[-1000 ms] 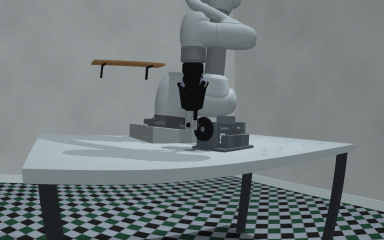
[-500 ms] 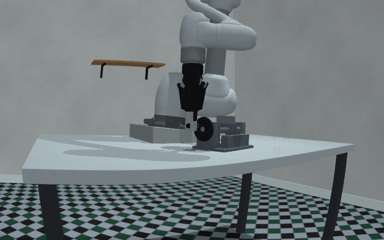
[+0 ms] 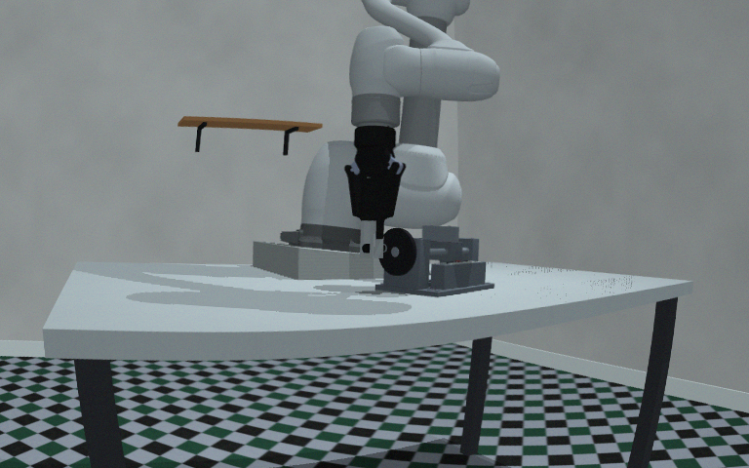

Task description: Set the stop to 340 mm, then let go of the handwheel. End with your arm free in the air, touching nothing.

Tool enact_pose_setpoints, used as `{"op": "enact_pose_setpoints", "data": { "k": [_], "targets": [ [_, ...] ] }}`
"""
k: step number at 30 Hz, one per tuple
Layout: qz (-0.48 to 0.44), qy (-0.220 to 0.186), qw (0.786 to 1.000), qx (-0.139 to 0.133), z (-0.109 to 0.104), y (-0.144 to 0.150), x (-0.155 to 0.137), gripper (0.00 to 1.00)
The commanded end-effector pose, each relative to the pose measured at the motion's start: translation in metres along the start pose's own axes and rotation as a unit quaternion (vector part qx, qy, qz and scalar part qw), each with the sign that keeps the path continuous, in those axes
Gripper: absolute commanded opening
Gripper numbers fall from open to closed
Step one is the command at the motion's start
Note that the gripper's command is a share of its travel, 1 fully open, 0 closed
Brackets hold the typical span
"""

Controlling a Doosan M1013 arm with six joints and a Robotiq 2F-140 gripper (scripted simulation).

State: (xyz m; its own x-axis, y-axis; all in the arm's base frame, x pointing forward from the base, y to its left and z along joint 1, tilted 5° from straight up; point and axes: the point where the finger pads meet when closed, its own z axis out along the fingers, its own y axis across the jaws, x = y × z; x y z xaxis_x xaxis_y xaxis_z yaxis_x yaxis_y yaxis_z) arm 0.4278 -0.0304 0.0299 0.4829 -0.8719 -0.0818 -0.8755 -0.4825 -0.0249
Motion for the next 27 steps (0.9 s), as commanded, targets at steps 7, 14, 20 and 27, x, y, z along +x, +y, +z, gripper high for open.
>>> {"op": "enact_pose_setpoints", "data": {
  "k": [7, 14, 20, 27],
  "targets": [
    [0.0, 0.0, 1.0, 0.0, 0.005, 0.0, 0.0, 0.04],
    [0.0, 0.0, 1.0, 0.0, 0.008, 0.0, 0.0, 0.04],
    [0.0, 0.0, 1.0, 0.0, 0.012, 0.0, 0.0, 0.04],
    [0.0, 0.0, 1.0, 0.0, 0.017, -0.002, 0.0, 0.04]
  ]
}}
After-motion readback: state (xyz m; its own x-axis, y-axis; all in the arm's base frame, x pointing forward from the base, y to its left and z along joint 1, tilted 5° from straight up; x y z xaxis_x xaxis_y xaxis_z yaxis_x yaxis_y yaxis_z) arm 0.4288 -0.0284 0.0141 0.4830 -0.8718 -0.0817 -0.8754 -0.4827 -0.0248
